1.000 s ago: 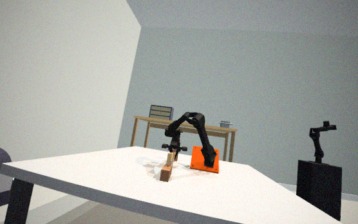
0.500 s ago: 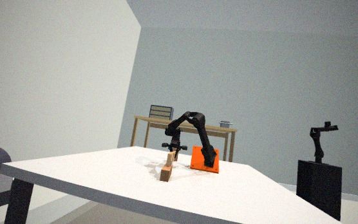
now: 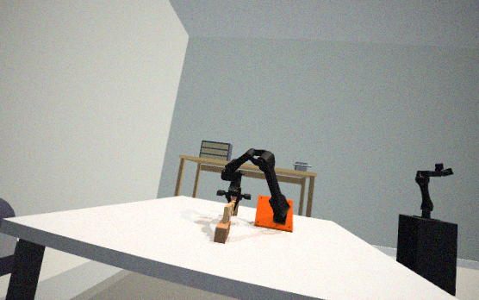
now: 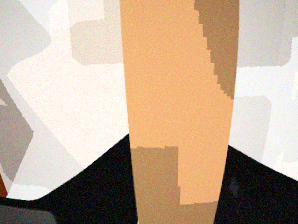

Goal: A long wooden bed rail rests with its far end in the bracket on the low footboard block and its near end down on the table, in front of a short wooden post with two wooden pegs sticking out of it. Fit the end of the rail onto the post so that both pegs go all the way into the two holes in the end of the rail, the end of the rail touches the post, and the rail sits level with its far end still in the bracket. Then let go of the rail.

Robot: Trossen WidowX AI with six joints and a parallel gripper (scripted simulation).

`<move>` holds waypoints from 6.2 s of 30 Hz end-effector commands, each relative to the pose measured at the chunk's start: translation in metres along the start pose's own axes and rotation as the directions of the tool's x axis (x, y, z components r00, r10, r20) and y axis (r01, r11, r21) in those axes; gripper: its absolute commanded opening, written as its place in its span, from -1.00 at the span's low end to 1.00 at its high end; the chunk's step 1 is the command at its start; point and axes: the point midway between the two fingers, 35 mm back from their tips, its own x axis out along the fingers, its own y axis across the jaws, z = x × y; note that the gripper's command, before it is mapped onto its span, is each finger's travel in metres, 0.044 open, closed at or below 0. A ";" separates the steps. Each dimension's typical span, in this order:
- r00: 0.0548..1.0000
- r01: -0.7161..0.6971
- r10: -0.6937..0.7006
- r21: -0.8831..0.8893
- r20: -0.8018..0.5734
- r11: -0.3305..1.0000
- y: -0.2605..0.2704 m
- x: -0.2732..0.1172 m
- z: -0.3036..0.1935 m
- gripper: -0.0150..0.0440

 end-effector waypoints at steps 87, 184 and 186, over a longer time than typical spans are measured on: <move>1.000 0.012 -0.012 0.002 -0.001 1.000 0.001 -0.014 -0.001 -0.49; 1.000 0.012 -0.012 0.002 -0.002 1.000 0.000 -0.016 -0.022 -0.49; 1.000 0.012 -0.012 0.002 -0.002 1.000 0.000 -0.016 -0.022 -0.49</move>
